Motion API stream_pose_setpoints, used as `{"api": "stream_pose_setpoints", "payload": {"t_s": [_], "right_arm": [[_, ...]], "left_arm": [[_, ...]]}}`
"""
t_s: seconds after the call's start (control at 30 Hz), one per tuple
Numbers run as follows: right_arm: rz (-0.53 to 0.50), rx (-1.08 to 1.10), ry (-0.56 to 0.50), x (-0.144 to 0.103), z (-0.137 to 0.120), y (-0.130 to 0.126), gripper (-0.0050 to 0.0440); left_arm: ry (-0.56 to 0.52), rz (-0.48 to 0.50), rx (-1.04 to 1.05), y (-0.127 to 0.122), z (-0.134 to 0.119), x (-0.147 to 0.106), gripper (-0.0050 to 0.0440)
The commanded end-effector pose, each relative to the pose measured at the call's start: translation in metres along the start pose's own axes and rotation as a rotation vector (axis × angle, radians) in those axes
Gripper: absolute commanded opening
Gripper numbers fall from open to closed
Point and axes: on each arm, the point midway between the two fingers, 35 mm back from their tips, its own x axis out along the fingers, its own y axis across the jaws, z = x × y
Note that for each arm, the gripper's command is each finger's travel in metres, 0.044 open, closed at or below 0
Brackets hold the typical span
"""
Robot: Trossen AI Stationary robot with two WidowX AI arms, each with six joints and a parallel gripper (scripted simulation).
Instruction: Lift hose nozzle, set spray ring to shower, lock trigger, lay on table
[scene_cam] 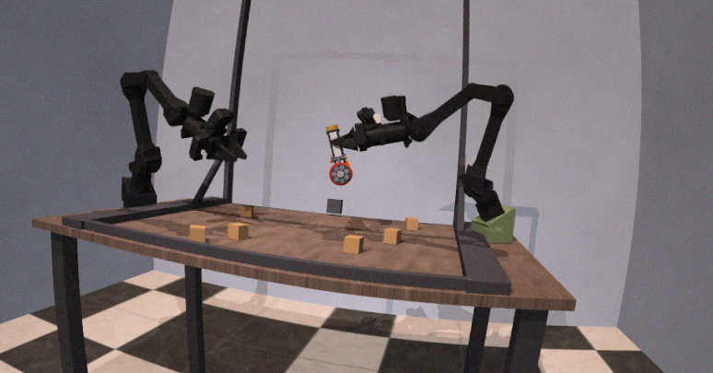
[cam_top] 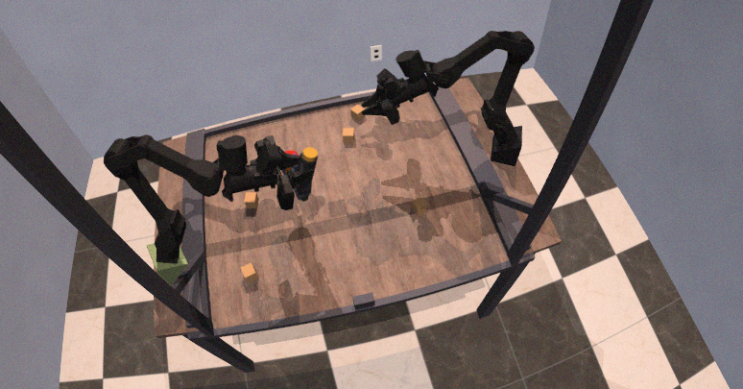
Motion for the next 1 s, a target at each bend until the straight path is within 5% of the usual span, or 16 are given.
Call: {"api": "stream_pose_setpoints", "payload": {"t_s": [0.0, 0.77, 0.97], "right_arm": [[-0.005, 0.004, -0.02, -0.002, 0.007, -0.001, 0.0173], [-0.005, 0.004, -0.02, -0.002, 0.007, -0.001, 0.0173], [-0.005, 0.004, -0.02, -0.002, 0.007, -0.001, 0.0173]], "left_arm": [[-0.031, 0.005, -0.002, 0.003, 0.011, -0.002, 0.017], [-0.031, 0.005, -0.002, 0.003, 0.011, -0.002, 0.017], [-0.028, 0.014, 0.014, 0.007, -0.011, -0.018, 0.017]]}}
